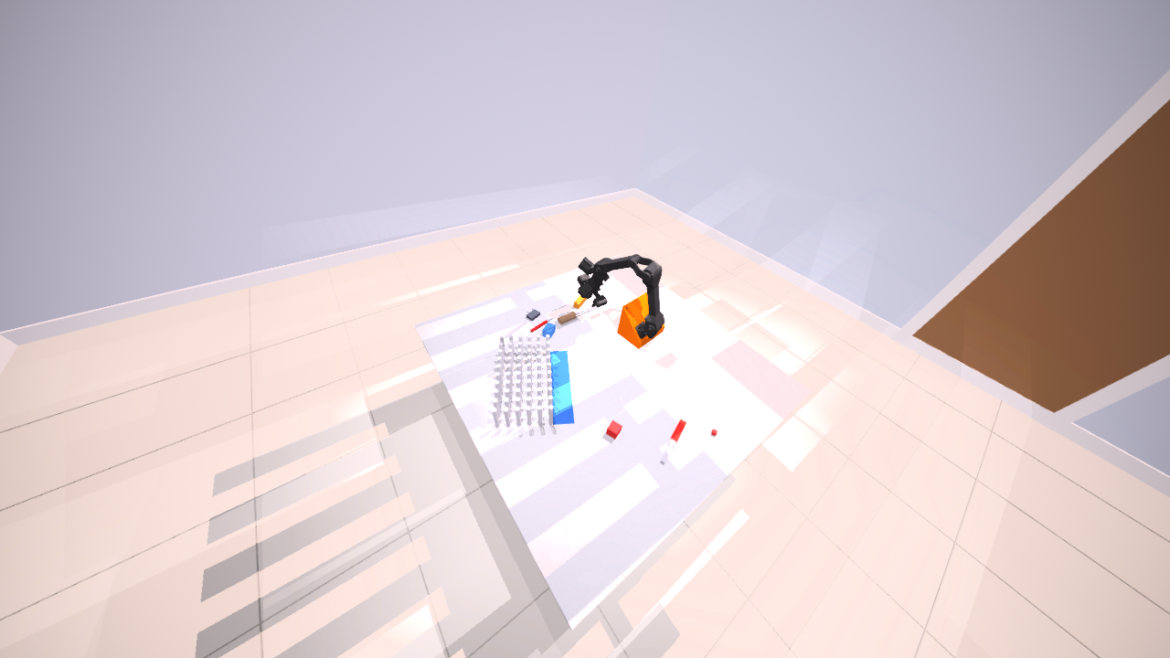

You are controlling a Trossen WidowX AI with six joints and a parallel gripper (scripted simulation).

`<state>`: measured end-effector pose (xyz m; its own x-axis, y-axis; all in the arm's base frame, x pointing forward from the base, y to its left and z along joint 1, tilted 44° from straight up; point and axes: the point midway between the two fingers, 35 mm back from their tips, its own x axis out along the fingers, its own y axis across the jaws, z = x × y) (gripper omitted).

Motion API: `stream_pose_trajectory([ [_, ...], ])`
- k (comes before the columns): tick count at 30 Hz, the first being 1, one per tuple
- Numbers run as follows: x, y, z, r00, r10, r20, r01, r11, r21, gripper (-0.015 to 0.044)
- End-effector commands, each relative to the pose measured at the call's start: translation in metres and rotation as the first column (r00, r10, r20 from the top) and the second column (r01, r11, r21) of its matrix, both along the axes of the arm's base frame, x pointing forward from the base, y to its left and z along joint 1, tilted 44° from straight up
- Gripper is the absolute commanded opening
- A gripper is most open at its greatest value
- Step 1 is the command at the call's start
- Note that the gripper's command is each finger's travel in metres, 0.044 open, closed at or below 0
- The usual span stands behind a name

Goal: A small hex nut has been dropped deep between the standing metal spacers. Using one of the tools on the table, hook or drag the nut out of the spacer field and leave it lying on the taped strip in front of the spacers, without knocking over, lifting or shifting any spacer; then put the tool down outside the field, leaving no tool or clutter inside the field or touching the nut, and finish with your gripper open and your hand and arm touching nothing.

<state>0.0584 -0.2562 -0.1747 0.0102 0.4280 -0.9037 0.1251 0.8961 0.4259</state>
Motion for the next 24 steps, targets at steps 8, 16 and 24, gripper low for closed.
stream_pose_trajectory([
  [8,-0.001,-0.001,0.001,1.0,0.005,-0.002,-0.005,1.0,-0.001,0.044],
  [16,0.009,-0.005,-0.001,0.979,-0.171,-0.111,0.172,0.985,-0.007,0.044],
  [24,0.041,-0.013,-0.004,0.626,-0.668,-0.403,0.661,0.728,-0.181,0.044],
])
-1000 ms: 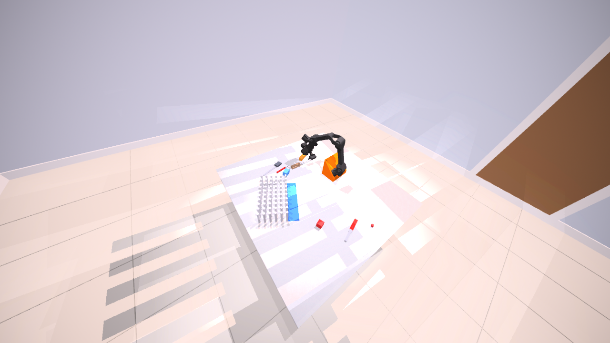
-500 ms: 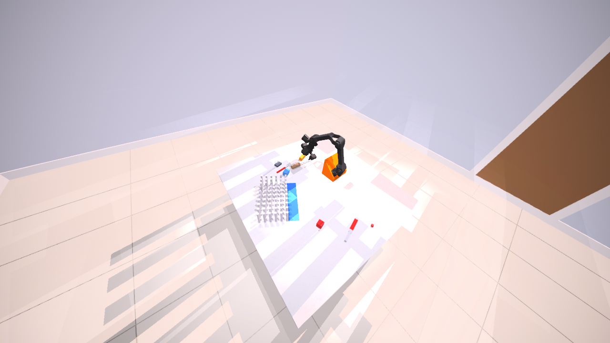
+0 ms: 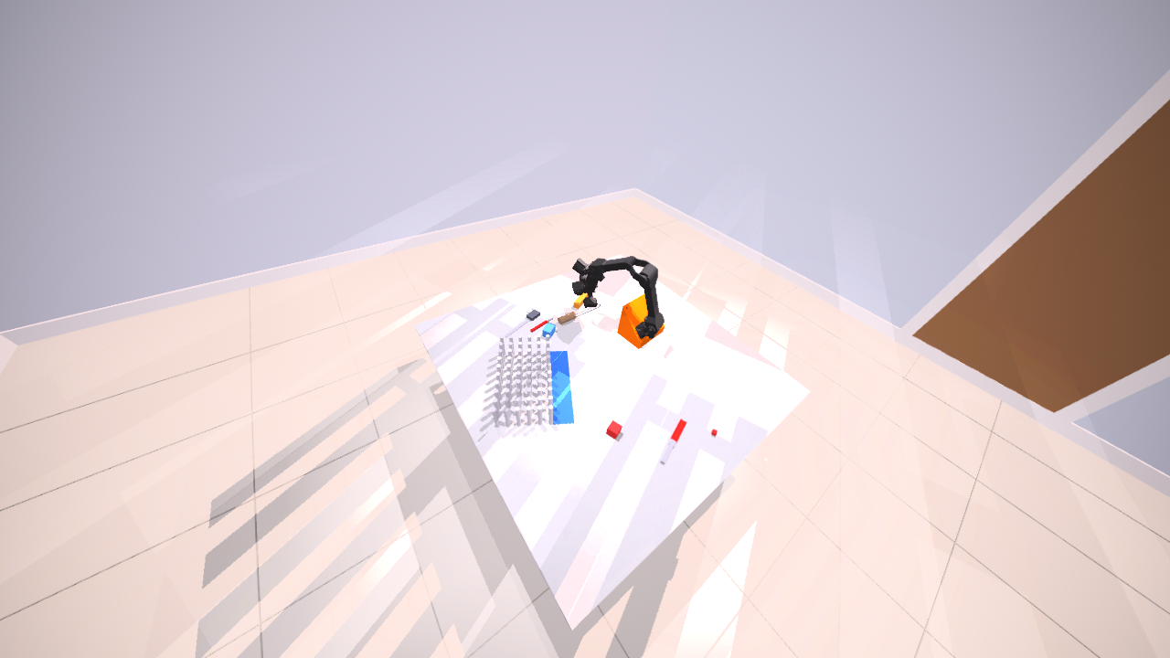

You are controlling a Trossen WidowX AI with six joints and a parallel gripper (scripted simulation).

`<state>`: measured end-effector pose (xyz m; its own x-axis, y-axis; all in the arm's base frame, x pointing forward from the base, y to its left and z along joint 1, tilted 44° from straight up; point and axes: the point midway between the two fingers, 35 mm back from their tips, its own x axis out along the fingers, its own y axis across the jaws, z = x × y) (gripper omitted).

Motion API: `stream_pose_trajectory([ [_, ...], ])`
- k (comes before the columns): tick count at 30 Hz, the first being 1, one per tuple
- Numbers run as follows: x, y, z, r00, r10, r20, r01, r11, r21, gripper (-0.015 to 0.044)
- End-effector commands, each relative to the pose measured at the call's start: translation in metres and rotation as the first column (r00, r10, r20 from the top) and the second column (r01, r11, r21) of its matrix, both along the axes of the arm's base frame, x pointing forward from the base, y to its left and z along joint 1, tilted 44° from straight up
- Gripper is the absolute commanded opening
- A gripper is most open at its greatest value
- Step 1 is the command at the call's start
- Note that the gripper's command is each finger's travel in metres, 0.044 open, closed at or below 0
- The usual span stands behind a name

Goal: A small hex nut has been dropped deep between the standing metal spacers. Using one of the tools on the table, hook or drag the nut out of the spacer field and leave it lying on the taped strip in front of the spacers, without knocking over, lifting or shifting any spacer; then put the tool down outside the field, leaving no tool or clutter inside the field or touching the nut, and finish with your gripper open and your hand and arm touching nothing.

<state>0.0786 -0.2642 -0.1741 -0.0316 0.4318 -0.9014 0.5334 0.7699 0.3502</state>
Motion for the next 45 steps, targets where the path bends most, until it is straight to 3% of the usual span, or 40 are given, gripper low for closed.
stream_pose_trajectory([
  [1,0.024,-0.006,-0.004,0.856,-0.44,-0.273,0.435,0.897,-0.082,0.044],
  [6,0.042,-0.01,-0.005,0.554,-0.722,-0.415,0.696,0.675,-0.244,0.044],
  [18,0.07,-0.012,-0.004,0.018,-0.897,-0.441,0.807,0.273,-0.523,0.044],
  [26,0.087,-0.011,-0.004,-0.346,-0.874,-0.342,0.722,-0.015,-0.692,0.044],
  [34,0.103,-0.009,-0.003,-0.655,-0.737,-0.166,0.518,-0.278,-0.809,0.044],
  [41,0.115,-0.007,-0.002,-0.846,-0.532,0.026,0.265,-0.463,-0.846,0.044],
  [45,0.116,-0.007,-0.002,-0.86,-0.508,0.046,0.237,-0.478,-0.846,0.044],
])
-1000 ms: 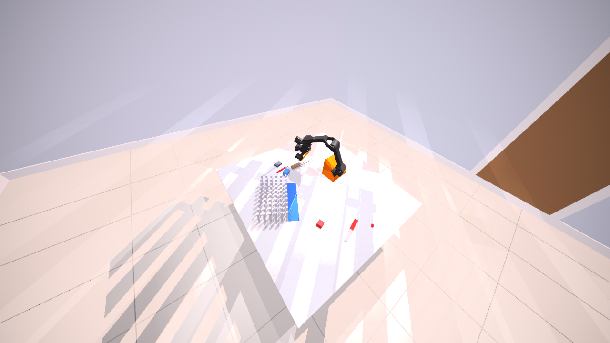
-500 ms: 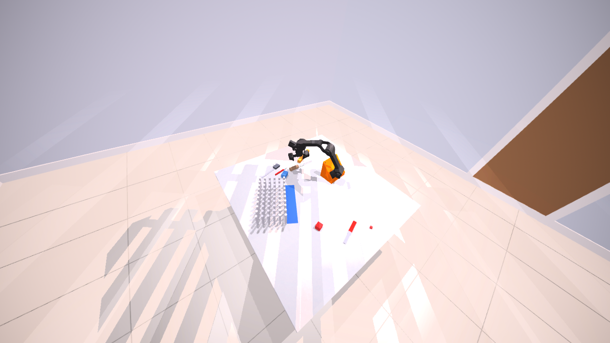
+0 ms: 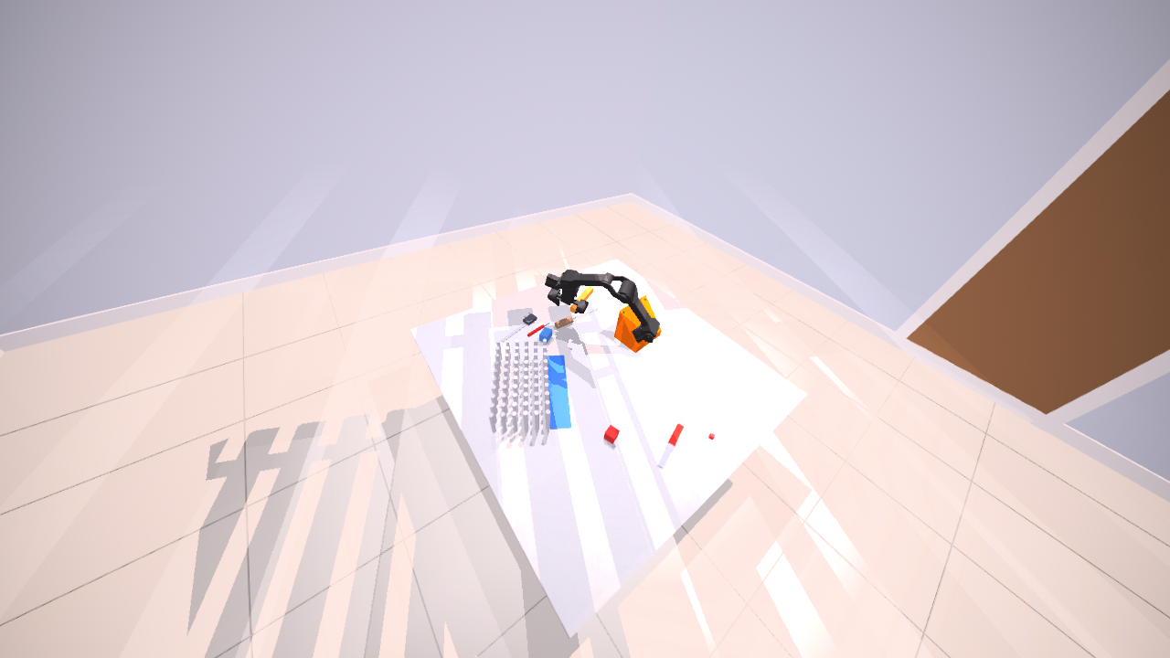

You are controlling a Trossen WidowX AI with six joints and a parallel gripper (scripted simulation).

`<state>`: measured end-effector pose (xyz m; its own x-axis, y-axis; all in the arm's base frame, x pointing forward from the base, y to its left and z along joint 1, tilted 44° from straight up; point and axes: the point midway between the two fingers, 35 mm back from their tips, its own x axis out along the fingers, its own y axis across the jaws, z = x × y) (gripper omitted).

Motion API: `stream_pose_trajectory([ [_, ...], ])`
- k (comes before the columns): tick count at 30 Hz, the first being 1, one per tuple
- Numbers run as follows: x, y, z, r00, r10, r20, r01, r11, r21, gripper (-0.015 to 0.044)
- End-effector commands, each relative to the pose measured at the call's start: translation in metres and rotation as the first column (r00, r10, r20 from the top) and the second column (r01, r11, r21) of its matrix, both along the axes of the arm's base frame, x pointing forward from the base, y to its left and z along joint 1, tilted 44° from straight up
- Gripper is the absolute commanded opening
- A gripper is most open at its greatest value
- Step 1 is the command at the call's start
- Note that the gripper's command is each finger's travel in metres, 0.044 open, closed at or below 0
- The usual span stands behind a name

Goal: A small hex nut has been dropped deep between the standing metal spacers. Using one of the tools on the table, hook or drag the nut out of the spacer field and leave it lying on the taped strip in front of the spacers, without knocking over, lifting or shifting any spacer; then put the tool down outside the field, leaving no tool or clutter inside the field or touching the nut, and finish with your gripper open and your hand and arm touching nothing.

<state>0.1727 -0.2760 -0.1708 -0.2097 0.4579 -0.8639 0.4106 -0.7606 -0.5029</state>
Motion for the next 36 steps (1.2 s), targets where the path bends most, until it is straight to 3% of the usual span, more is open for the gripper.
stream_pose_trajectory([
  [1,0.0219,0.005,-0.0053,0.856,-0.441,-0.27,0.402,0.896,-0.191,0.044],
  [16,0.0219,0.005,-0.0053,0.856,-0.441,-0.27,0.402,0.896,-0.191,0.044],
  [22,0.0219,0.005,-0.0053,0.856,-0.441,-0.27,0.402,0.896,-0.191,0.0282],
  [36,0.0224,0.0087,-0.0098,0.856,-0.441,-0.27,0.402,0.896,-0.191,0.028],
])
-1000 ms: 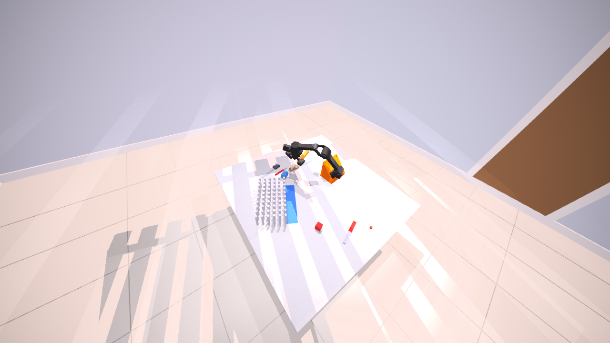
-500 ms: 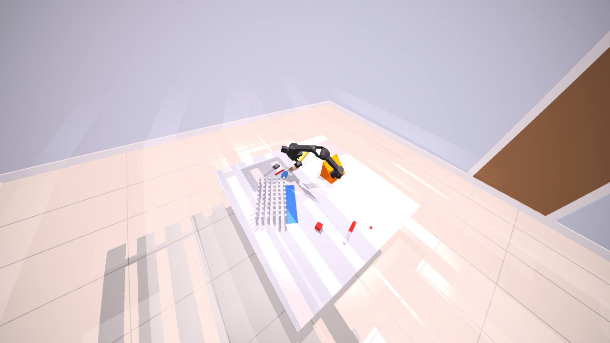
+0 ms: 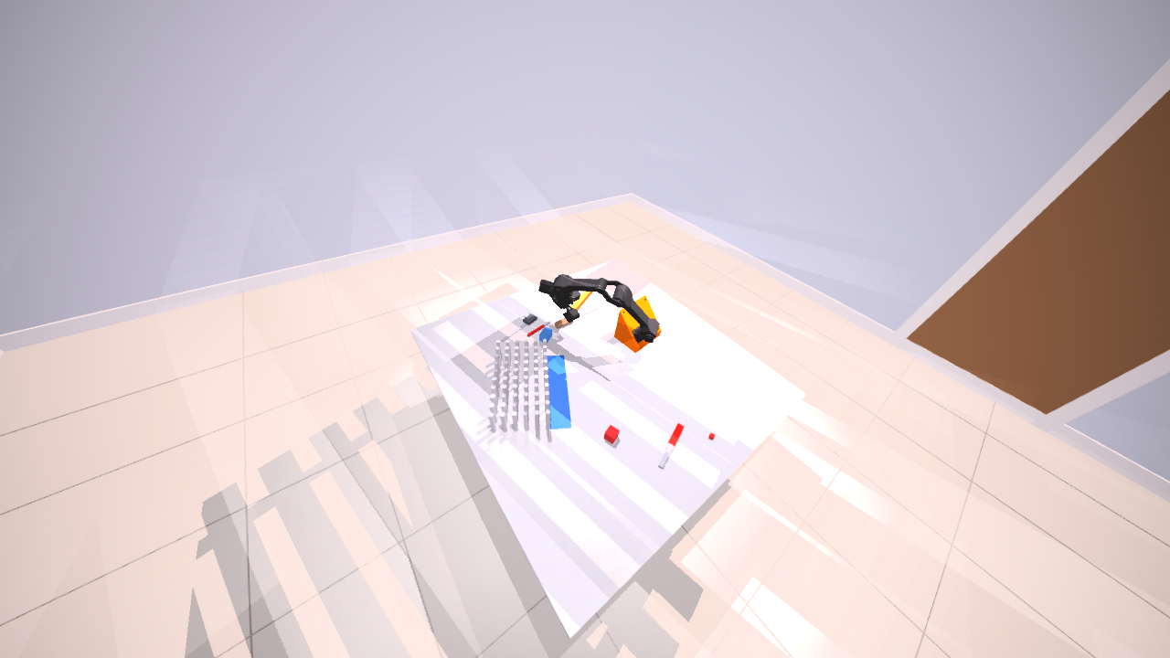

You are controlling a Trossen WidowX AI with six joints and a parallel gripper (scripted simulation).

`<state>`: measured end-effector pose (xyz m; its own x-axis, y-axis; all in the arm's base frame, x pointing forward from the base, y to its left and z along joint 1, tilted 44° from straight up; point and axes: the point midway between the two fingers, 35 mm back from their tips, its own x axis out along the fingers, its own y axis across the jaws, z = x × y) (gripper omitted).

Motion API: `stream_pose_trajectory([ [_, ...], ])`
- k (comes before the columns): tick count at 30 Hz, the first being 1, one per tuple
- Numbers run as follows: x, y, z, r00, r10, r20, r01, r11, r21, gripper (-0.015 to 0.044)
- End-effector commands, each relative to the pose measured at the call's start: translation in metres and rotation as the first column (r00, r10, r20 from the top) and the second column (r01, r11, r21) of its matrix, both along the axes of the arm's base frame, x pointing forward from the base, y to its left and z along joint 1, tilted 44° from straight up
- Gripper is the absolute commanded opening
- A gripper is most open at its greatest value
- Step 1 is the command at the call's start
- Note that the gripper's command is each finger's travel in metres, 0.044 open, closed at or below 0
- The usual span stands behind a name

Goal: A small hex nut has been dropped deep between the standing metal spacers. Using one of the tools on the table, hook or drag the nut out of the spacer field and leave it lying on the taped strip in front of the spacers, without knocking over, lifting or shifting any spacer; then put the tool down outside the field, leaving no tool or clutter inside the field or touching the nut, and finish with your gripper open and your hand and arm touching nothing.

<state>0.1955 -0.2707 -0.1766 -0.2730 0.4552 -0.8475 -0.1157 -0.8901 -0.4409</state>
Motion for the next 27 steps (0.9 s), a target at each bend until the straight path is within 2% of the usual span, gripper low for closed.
stream_pose_trajectory([
  [1,0.0,0.004,-0.005,1.0,0.0,-0.005,0.0,1.0,0.0,0.028],
  [27,0.001,0.033,-0.037,1.0,0.0,-0.004,0.0,1.0,0.001,0.028],
])
